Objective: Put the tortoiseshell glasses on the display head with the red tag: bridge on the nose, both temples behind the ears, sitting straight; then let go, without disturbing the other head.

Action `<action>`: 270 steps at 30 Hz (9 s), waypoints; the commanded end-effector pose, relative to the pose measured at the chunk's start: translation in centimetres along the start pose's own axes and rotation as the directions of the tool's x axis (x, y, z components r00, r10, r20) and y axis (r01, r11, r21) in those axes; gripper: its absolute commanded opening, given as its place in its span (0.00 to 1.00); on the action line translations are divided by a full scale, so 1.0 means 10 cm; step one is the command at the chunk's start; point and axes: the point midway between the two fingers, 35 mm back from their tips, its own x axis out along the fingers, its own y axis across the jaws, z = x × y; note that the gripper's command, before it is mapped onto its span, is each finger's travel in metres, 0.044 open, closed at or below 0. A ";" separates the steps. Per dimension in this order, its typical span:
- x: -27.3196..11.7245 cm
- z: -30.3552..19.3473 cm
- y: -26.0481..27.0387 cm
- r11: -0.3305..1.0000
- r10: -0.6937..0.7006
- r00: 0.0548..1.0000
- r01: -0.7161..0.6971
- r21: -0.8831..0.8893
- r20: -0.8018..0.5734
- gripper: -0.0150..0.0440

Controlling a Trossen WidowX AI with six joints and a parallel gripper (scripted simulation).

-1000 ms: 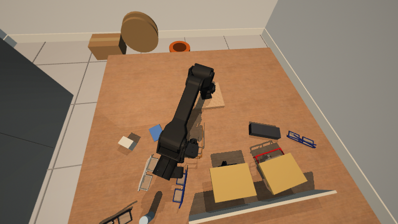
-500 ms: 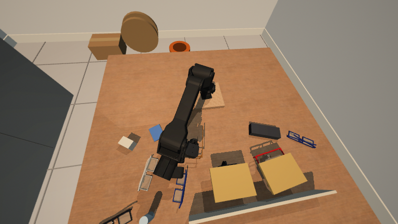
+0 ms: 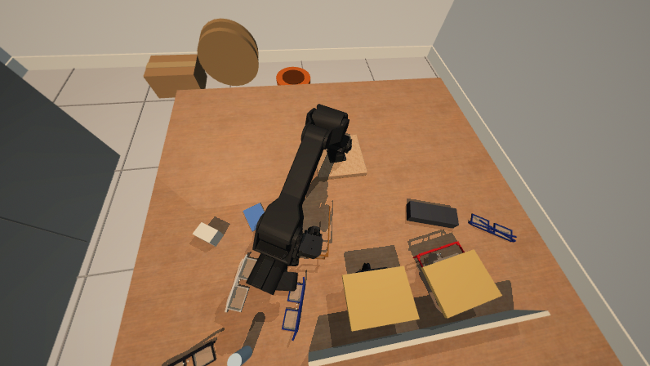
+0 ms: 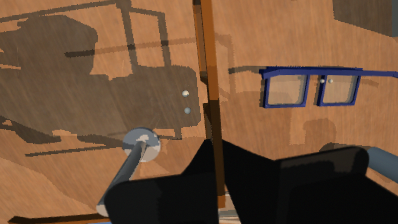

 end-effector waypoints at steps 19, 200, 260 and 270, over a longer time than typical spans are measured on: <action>-0.62 -0.03 -0.01 1.000 -0.007 1.000 0.007 0.002 -0.001 0.25; 0.35 2.07 1.40 0.871 0.000 1.000 -0.011 0.492 0.023 0.44; -0.20 2.08 1.48 0.866 0.005 1.000 -0.015 0.501 0.020 0.49; -0.06 2.09 1.47 0.866 0.005 1.000 -0.015 0.501 0.020 0.49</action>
